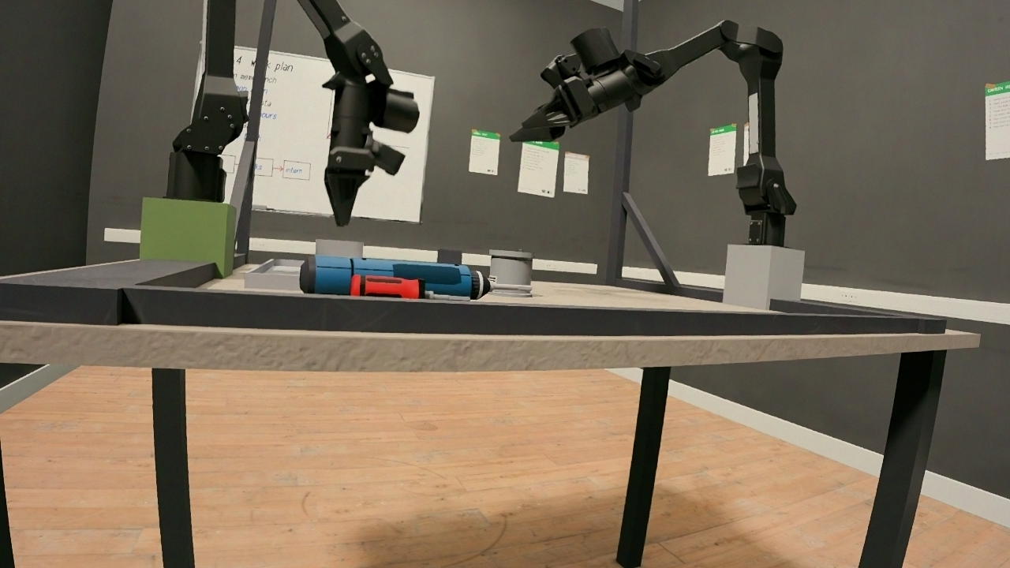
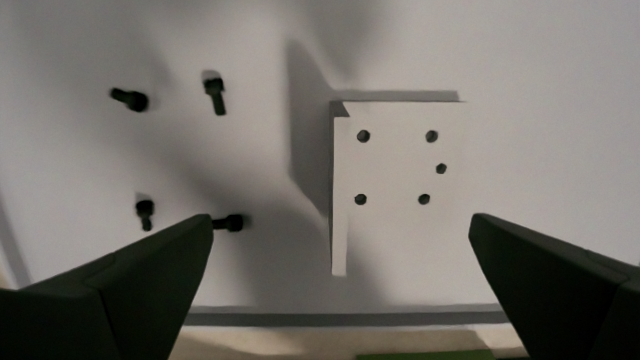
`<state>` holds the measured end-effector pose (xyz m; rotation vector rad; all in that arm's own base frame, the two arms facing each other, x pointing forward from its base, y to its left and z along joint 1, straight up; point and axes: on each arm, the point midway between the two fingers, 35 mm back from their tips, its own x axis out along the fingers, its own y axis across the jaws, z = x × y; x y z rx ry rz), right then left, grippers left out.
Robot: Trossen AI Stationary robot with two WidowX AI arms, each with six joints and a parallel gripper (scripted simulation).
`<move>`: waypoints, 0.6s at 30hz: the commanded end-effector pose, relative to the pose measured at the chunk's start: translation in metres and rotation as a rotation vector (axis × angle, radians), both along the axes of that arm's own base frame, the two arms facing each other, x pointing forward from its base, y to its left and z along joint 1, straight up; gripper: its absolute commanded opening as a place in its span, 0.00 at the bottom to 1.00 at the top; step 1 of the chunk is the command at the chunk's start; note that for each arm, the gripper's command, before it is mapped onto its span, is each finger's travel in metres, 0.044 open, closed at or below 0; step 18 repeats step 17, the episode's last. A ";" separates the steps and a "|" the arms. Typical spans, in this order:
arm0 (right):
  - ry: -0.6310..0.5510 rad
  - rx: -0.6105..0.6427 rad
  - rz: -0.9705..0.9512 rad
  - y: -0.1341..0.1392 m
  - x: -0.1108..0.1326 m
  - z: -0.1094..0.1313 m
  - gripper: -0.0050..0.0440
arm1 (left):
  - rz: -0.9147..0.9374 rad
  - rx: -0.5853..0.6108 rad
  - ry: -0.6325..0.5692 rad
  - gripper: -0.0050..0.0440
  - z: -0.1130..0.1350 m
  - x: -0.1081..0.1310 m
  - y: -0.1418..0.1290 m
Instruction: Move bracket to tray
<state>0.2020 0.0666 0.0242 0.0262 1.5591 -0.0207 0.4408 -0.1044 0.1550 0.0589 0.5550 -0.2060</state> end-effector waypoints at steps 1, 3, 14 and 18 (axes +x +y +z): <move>-0.025 0.007 -0.001 0.002 0.005 0.019 1.00 | -0.002 -0.006 -0.026 1.00 0.011 0.002 -0.001; -0.025 0.007 -0.001 0.002 0.005 0.019 1.00 | -0.002 -0.006 -0.026 1.00 0.011 0.002 -0.001; -0.009 0.001 0.000 0.001 0.002 0.015 1.00 | -0.002 -0.006 -0.026 1.00 0.011 0.002 -0.001; -0.009 0.001 0.000 0.001 0.002 0.015 1.00 | -0.002 -0.006 -0.026 1.00 0.011 0.002 -0.001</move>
